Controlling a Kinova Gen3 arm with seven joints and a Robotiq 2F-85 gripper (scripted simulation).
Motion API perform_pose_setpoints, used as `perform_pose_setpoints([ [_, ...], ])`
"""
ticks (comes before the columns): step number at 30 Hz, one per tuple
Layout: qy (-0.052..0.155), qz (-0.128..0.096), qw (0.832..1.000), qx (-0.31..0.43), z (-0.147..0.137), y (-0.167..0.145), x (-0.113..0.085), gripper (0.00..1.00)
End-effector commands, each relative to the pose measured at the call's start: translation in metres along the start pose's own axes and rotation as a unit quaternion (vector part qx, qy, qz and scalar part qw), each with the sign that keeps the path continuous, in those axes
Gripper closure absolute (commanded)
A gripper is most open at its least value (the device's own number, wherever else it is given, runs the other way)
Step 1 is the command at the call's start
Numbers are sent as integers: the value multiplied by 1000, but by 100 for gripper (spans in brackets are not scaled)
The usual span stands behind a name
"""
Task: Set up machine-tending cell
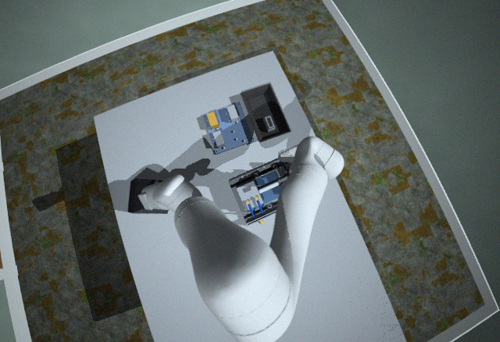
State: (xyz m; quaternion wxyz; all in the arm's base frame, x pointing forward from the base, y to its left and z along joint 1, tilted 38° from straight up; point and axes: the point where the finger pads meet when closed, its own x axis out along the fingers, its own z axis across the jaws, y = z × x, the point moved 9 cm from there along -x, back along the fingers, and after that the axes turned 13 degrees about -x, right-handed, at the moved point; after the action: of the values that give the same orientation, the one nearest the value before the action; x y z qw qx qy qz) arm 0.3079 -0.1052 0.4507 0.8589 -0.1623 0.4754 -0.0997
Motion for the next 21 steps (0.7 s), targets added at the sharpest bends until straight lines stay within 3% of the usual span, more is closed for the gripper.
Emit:
perform_pose_setpoints([
  [1, 1, 0, 1000, 0, 0, 0, 1, 33],
  [21, 1, 0, 1000, 0, 0, 0, 8, 33],
])
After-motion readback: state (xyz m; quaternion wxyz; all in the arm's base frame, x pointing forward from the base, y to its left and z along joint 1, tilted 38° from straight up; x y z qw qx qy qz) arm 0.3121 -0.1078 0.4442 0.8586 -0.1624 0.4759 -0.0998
